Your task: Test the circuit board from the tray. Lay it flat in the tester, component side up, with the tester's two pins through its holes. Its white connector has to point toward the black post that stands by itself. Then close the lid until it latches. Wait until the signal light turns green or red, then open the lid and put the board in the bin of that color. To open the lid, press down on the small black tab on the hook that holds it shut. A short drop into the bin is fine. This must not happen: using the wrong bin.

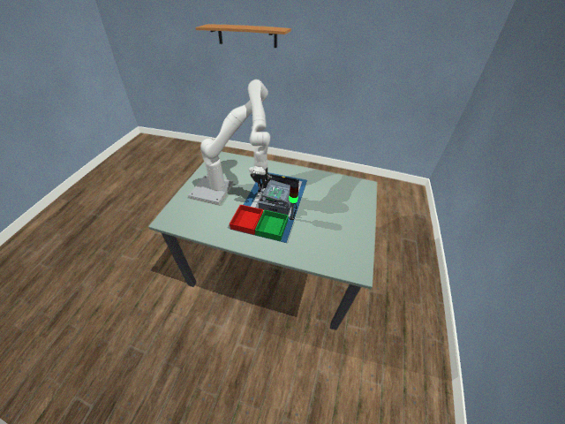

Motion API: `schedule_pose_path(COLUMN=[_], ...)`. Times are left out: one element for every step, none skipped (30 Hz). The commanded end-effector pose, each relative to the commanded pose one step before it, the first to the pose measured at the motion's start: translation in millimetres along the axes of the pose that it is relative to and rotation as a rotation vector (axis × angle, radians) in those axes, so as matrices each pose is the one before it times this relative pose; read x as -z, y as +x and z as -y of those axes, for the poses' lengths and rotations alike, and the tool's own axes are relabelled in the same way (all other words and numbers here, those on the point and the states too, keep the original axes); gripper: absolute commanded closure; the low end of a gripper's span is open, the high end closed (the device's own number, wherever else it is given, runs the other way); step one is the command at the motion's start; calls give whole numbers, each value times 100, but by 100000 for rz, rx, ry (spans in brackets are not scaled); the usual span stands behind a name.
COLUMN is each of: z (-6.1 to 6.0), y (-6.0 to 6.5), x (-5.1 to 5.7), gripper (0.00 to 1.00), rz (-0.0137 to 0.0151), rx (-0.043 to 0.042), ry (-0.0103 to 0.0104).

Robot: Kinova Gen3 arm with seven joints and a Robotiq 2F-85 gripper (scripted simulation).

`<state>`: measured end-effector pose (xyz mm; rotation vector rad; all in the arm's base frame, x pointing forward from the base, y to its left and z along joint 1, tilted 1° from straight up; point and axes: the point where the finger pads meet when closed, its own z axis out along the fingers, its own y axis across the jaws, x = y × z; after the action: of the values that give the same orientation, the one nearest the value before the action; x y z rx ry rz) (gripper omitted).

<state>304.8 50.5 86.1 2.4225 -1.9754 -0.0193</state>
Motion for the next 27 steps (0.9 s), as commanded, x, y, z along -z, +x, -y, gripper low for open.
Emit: schedule_pose_path(z=[110,31,31,31,31,31,31,30,29,52,66,66,65,0,0,64,62,75,114,113,111,108,131,159,157,154,160], y=[0,-3,-2,-1,-1,0,1,2,4,-1,-3,-2,0,0,0,1,3,2,-4,-2,1,3,1,-3,-1,2,2], x=[469,144,151,158,165,171,178,185,192,207,220,228,236,0,0,244,252,265,290,299,308,317,322,326,335,344,339], gripper=[100,100,100,100,100,100,100,100,100,100,100,100,100,100,100,100,100,100,100,100,100,100,100,100,100,100,100], rz=[160,7,6,4,2,-1,-3,-6,-9,4,11,6,1,0,0,-4,-10,-6,15,7,-3,-13,-1,14,2,-10,-10], rx=[9,8,6,4,2,-1,-4,-7,-11,3,10,6,1,0,0,-4,-10,-7,13,6,-2,-11,-2,10,2,-8,-8], ry=[502,4,3,2,1,-1,-2,-4,-6,2,6,3,1,0,0,-3,-6,-4,8,3,-2,-7,-1,7,1,-5,-5])
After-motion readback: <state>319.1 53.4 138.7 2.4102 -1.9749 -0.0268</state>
